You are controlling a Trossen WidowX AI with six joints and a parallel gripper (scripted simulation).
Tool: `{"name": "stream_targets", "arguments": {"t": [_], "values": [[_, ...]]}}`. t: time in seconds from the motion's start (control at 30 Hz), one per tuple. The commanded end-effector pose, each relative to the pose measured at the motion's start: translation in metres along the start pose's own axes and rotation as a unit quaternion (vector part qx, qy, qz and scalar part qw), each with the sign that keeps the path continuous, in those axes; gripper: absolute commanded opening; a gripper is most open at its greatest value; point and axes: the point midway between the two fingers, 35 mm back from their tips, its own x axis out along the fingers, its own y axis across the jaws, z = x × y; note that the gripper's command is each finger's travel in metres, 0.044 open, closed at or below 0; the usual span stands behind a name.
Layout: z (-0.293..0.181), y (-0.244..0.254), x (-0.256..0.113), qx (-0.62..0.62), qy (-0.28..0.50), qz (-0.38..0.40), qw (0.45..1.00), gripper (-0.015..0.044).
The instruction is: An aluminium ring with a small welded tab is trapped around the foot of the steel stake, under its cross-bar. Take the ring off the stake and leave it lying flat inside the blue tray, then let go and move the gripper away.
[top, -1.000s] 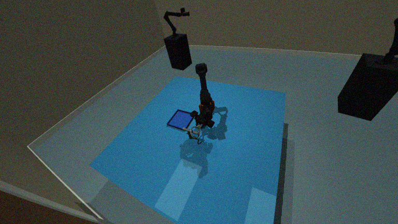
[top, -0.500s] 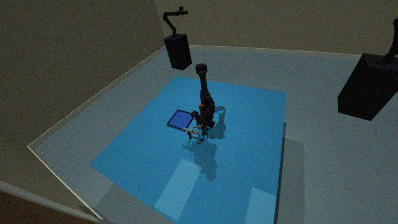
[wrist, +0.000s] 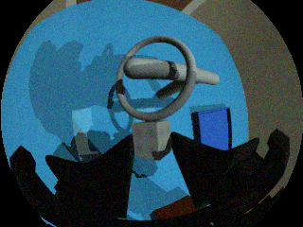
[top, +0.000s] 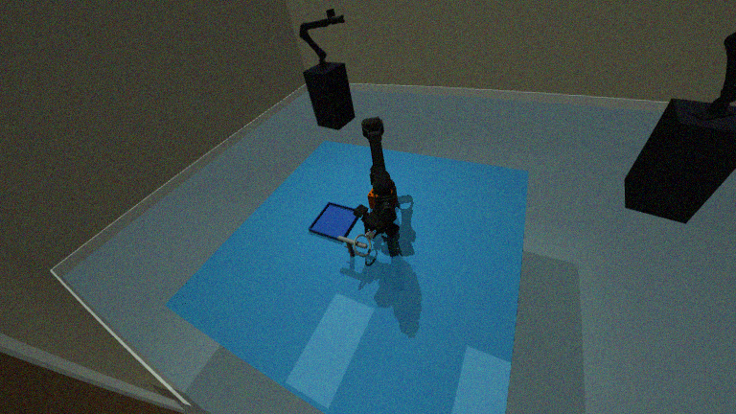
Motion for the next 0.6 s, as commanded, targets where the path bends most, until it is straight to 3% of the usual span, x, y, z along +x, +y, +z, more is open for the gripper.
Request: {"name": "stream_targets", "arguments": {"t": [0.0,0.57], "values": [[0.0035,0.0030,-0.0027,0.003,-0.005,0.000,1.000,0.0000],[0.0036,0.0070,-0.0041,0.003,-0.005,0.000,1.000,0.0000]]}}
